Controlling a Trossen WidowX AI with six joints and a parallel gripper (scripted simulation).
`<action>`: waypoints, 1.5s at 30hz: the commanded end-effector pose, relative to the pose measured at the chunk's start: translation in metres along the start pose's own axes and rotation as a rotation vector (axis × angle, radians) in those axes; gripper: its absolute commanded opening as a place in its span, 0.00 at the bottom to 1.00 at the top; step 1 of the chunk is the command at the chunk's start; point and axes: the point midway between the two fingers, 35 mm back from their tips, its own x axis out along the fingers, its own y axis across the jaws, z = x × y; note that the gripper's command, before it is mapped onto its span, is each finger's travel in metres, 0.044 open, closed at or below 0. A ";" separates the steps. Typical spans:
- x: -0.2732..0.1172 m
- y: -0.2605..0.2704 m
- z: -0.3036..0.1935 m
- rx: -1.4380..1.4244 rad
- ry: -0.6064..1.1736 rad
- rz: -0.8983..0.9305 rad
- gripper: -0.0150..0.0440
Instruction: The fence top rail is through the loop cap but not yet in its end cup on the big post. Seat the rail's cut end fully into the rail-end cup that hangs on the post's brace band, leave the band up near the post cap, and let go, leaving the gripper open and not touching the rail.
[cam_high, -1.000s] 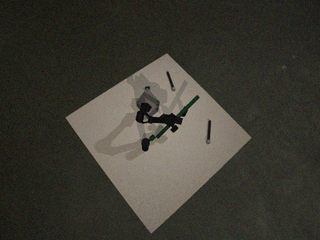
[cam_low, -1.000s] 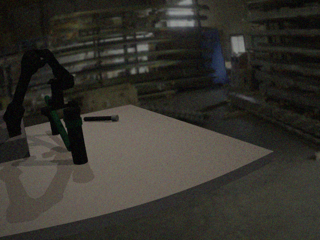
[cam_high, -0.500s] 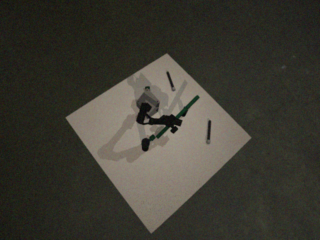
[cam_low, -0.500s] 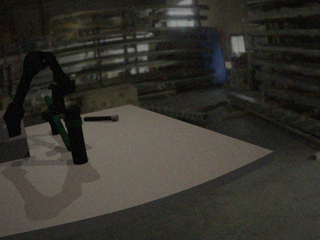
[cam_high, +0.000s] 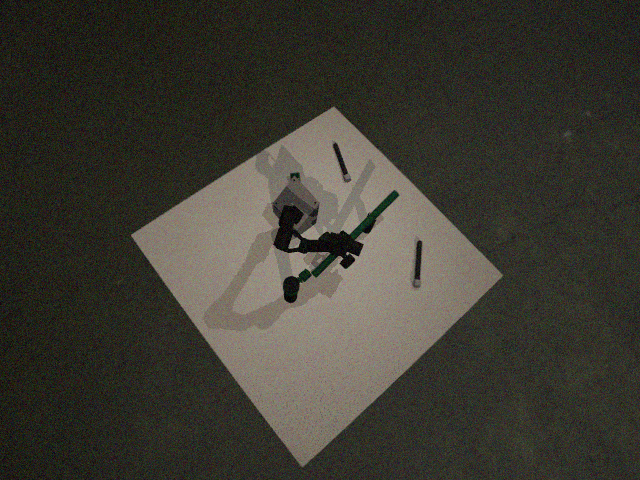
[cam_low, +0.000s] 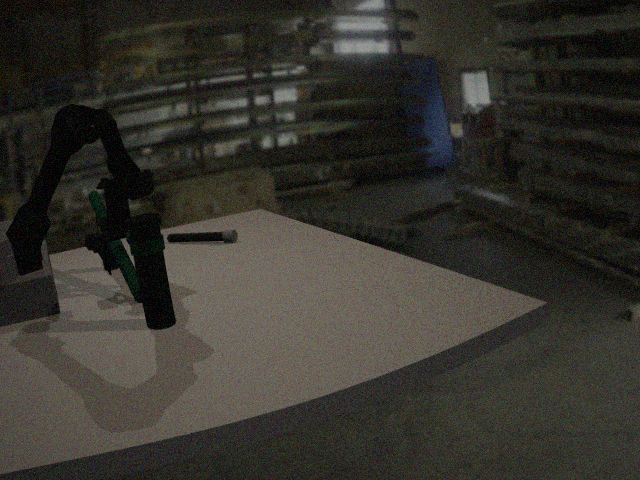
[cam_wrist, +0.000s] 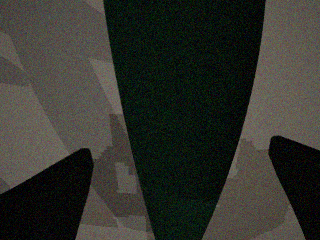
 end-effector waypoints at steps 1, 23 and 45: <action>0.006 0.001 -0.001 -0.004 0.006 0.000 1.00; 0.011 0.002 -0.001 -0.004 0.007 0.000 0.41; -0.038 0.005 -0.010 0.001 0.195 0.035 0.25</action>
